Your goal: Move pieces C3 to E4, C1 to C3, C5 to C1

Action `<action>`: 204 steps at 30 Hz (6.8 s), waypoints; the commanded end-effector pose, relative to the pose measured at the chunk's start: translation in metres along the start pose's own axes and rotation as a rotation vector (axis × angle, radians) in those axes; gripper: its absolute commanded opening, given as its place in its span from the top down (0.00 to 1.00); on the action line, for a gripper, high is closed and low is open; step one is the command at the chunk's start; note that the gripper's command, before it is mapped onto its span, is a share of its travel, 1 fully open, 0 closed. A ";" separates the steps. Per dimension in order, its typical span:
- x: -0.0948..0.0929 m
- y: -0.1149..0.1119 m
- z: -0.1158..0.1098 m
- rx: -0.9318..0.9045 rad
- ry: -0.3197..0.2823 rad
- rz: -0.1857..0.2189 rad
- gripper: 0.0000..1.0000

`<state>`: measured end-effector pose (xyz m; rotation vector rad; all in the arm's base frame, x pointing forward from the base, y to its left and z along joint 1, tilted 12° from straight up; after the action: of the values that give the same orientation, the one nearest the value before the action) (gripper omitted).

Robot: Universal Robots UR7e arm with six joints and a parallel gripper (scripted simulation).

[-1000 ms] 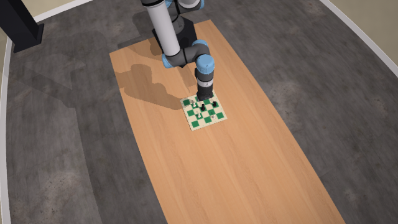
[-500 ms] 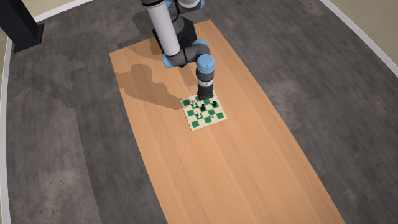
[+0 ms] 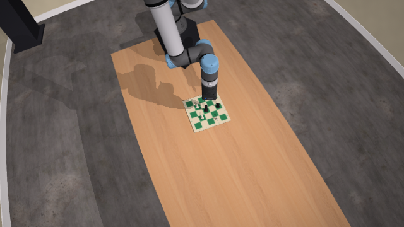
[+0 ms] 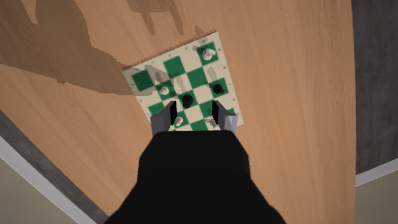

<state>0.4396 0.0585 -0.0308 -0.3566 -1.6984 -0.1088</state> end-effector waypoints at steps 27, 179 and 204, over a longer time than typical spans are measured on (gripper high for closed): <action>-0.005 0.038 0.013 -1.031 -0.003 0.002 0.00; -0.062 0.054 0.014 -2.036 -0.004 0.000 0.27; -0.062 0.054 0.014 -2.036 -0.004 0.000 0.27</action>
<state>0.4496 0.1027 -0.1010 -1.7631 -0.9817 -1.8392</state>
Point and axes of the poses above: the point where the finger pads meet when closed, its own x axis back along the fingers, its own y axis across the jaws, z = x × y, the point moved 9 cm from there along x, back along the fingers, and after that the axes turned 1 degree about x, right-handed, at the moved point
